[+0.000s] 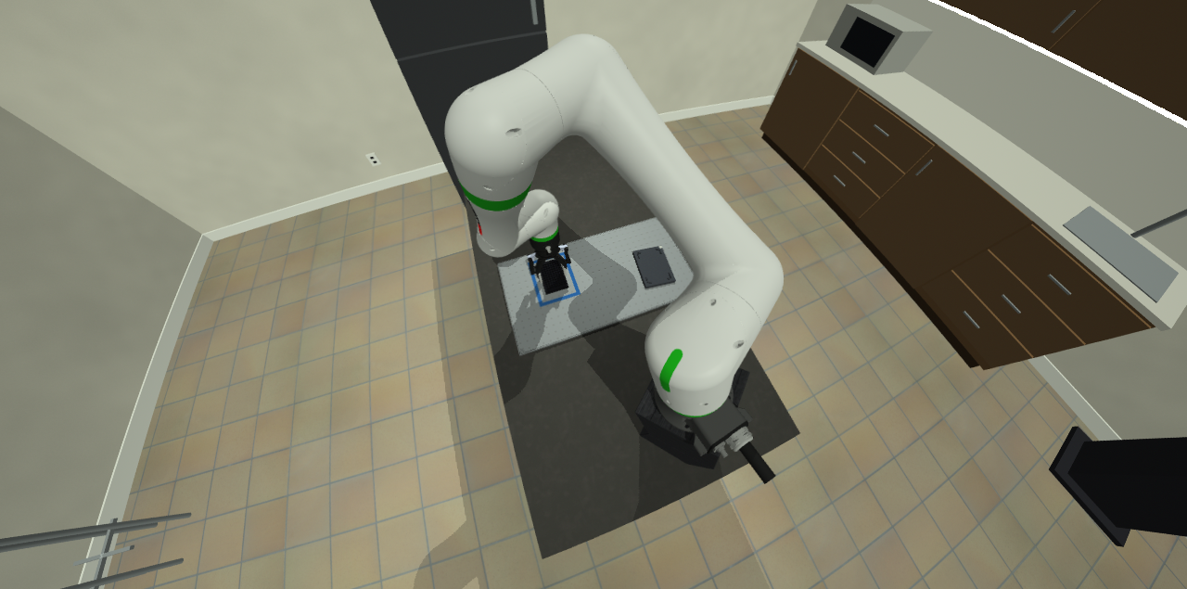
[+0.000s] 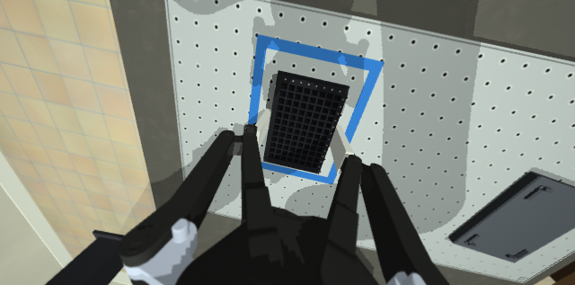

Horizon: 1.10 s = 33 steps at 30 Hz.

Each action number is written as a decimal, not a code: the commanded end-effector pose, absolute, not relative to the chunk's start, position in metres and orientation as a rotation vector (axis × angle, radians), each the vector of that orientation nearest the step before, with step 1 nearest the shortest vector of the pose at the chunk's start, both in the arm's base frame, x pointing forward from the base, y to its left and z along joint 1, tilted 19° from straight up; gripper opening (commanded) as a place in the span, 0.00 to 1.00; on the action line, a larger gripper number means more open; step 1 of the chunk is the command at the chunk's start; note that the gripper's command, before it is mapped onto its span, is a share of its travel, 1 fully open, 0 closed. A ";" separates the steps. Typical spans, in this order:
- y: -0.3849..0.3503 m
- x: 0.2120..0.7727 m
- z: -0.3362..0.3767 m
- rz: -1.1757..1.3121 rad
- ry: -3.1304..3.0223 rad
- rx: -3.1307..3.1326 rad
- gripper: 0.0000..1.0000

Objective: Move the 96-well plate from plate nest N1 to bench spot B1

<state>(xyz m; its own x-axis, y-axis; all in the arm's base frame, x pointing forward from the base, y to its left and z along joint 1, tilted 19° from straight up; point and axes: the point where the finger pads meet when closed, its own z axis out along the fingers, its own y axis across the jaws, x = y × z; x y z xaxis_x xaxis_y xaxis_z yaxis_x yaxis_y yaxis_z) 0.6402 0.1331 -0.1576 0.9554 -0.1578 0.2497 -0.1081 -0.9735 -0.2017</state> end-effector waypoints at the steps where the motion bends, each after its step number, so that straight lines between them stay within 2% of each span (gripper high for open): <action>1: 0.133 0.640 -0.157 -0.396 0.201 -2.921 0.00; 33: 0.134 0.641 -0.161 -0.396 0.201 -2.921 0.00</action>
